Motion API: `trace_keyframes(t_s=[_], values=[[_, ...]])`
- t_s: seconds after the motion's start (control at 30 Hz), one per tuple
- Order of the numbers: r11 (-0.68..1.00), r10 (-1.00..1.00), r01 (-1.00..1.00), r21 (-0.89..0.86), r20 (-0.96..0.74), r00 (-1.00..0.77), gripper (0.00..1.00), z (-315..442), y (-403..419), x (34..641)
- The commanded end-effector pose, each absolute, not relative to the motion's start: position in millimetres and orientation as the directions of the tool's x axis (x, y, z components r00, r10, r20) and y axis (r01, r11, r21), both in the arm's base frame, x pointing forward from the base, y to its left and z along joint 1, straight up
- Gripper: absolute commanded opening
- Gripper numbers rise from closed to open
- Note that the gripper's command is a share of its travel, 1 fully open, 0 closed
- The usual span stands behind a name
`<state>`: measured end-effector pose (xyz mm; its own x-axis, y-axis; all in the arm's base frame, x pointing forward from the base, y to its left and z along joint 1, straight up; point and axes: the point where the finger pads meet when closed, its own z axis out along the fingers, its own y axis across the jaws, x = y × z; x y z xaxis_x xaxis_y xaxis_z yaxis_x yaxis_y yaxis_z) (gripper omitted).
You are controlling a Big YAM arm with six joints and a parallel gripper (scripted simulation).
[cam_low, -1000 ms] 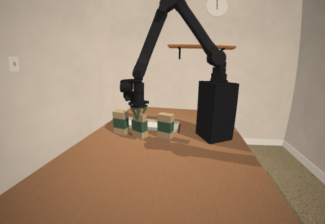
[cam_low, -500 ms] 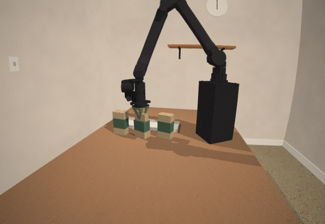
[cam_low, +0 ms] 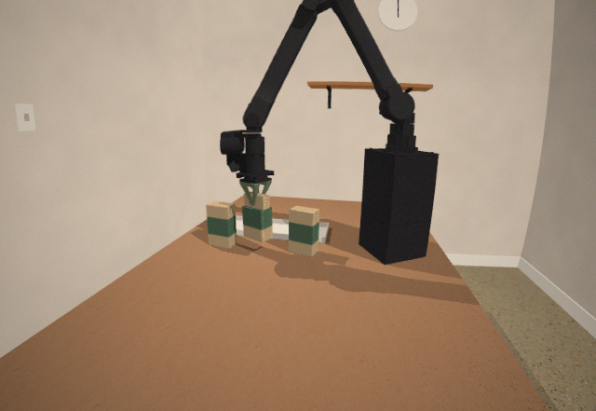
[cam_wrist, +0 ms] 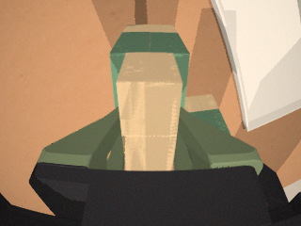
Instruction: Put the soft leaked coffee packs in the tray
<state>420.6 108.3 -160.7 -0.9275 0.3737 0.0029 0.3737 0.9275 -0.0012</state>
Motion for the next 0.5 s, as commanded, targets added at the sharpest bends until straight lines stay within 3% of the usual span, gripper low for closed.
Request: trace_keyframes(t_s=[0.0, 0.47], values=[[0.923, 0.384, 0.384, 0.017, -0.019, -0.923, 0.25, -142.7, 112.9, 429.5], [0.923, 0.384, 0.384, 0.023, -0.027, -0.923, 0.25, -141.9, 113.9, 433.0]])
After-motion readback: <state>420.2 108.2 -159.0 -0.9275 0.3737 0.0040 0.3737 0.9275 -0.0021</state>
